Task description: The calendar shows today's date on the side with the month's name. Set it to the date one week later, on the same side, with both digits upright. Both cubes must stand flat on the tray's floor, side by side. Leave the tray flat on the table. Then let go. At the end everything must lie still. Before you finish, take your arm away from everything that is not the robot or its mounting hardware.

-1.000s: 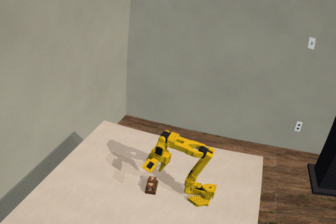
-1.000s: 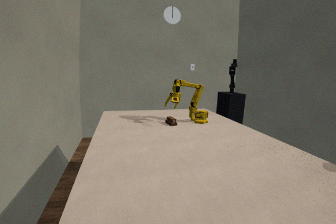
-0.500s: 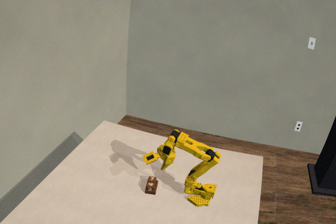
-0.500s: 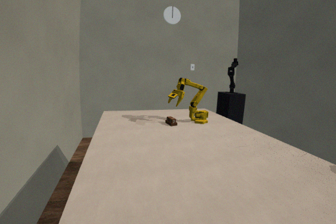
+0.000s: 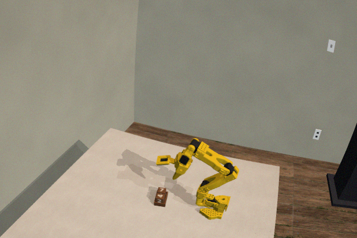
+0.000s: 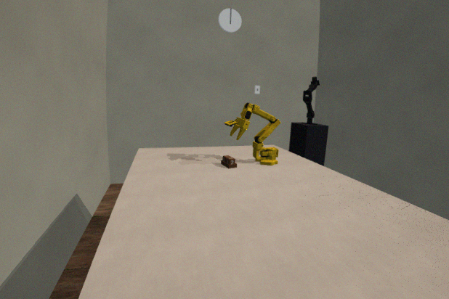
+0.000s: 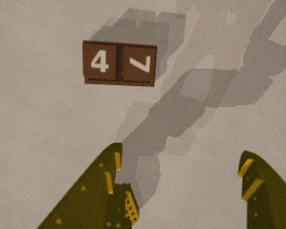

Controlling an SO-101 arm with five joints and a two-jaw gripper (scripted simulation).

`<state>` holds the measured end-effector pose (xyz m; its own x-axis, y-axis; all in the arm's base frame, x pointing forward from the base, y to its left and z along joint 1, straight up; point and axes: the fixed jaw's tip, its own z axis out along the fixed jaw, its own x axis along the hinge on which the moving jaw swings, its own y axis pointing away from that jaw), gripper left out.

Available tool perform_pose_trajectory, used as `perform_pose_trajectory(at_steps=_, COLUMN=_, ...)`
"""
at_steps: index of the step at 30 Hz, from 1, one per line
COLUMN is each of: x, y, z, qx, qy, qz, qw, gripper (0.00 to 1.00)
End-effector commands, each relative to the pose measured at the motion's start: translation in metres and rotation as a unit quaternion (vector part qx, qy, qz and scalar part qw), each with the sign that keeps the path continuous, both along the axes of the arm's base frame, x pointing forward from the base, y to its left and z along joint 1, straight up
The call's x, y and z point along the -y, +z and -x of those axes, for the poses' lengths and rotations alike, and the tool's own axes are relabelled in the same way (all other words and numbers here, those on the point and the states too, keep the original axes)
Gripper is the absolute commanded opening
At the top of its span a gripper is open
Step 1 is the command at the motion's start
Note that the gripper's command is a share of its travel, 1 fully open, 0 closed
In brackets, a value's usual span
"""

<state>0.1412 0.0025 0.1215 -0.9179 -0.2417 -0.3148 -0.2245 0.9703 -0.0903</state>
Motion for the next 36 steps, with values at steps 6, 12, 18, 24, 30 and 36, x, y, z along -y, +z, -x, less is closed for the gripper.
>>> perform_pose_trajectory(at_steps=6, x=0.0012, y=0.0069, z=0.0013, qx=0.034, qy=-0.077, qz=-0.027, qw=0.996, gripper=0.36)
perform_pose_trajectory(at_steps=12, x=0.0012, y=0.0079, z=0.0019, qx=0.041, qy=-0.104, qz=-0.037, qw=0.993, gripper=0.36)
perform_pose_trajectory(at_steps=18, x=0.0012, y=0.0081, z=0.0020, qx=0.043, qy=-0.109, qz=-0.040, qw=0.992, gripper=0.36)
perform_pose_trajectory(at_steps=24, x=0.0012, y=0.0081, z=0.0020, qx=0.043, qy=-0.109, qz=-0.040, qw=0.992, gripper=0.36)
perform_pose_trajectory(at_steps=30, x=0.0012, y=0.0081, z=0.0020, qx=0.043, qy=-0.109, qz=-0.040, qw=0.992, gripper=0.36)
perform_pose_trajectory(at_steps=36, x=0.0012, y=0.0081, z=0.0020, qx=0.043, qy=-0.109, qz=-0.040, qw=0.992, gripper=0.36)
